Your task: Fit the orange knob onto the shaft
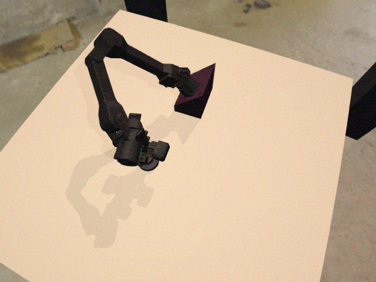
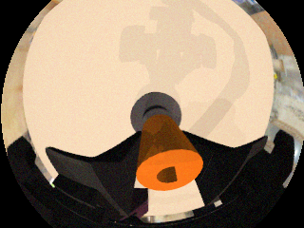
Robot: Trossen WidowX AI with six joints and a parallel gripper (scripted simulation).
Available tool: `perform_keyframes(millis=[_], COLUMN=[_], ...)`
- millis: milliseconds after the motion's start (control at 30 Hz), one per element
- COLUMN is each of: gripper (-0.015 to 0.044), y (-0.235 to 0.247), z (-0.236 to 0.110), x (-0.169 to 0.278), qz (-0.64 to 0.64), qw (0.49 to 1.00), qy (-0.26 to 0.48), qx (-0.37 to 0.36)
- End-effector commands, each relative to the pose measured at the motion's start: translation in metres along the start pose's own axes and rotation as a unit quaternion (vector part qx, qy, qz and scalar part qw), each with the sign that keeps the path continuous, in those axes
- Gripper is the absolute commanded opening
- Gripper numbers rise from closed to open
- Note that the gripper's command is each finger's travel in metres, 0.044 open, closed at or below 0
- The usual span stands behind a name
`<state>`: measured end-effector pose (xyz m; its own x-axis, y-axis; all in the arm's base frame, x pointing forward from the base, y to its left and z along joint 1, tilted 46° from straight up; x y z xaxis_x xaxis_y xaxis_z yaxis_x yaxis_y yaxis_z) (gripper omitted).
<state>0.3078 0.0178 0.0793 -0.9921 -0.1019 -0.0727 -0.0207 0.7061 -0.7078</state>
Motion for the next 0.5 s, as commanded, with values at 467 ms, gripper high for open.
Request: perform_keyframes(millis=[467], gripper=[0.0000], y=[0.0018], z=[0.0000], x=[-0.0014], qz=[-0.103], qw=[0.995], qy=[-0.003], qx=[0.000])
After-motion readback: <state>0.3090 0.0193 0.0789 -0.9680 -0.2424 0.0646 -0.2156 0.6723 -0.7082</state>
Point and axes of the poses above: the point midway between the two fingers, 35 mm back from their tips, its own z axis out along the fingers, its own y axis across the jaws, x = y × z, the point moved 3 cm from there along -z, back along the fingers, and after that the axes turned 6 degrees about z, right-handed, at the moved point
